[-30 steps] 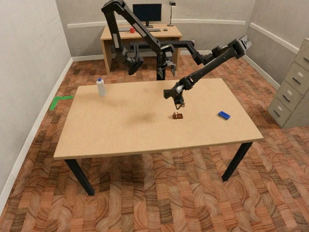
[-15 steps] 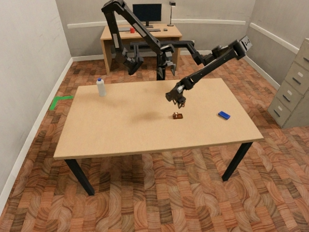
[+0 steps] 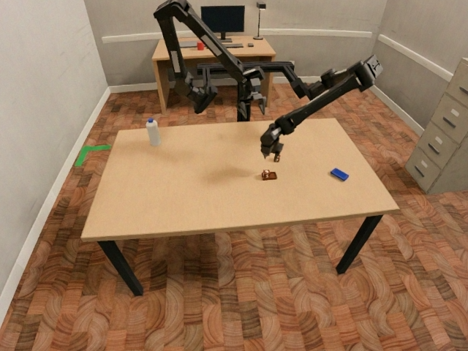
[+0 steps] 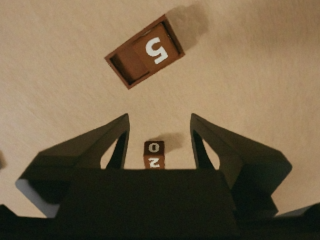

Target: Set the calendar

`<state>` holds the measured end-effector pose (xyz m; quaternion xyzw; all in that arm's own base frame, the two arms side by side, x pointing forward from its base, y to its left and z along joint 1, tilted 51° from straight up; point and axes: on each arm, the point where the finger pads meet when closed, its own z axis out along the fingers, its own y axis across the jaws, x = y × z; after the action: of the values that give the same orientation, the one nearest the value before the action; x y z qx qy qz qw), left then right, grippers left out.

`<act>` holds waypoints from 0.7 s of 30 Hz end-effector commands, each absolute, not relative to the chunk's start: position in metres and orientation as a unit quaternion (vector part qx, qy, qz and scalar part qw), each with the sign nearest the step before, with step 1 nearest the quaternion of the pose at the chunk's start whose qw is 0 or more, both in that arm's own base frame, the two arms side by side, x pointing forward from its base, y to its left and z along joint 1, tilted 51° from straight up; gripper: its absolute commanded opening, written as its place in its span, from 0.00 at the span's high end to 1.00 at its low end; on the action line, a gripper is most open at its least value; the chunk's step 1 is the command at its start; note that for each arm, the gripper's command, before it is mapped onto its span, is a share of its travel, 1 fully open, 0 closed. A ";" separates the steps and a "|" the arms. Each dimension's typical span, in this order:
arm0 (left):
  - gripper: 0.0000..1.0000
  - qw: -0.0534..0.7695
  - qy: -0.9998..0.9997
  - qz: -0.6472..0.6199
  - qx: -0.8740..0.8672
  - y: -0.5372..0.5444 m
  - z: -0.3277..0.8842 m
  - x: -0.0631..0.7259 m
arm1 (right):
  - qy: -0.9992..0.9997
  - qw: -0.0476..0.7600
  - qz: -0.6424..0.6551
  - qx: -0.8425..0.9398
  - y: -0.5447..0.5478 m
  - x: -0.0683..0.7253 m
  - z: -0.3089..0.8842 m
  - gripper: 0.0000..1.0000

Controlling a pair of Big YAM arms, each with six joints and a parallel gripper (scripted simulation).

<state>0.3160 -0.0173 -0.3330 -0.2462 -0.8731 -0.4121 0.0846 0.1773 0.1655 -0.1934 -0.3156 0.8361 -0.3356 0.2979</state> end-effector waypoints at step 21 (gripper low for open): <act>0.45 -0.138 -0.878 -0.402 0.220 0.020 -0.320 0.275 | 0.841 0.306 -0.327 -0.305 0.178 0.181 -0.196 0.00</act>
<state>0.2747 0.0143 -0.3236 0.1207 -0.8987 -0.4112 -0.0930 0.1773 0.1655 -0.1934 -0.3156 0.8361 -0.3356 0.2979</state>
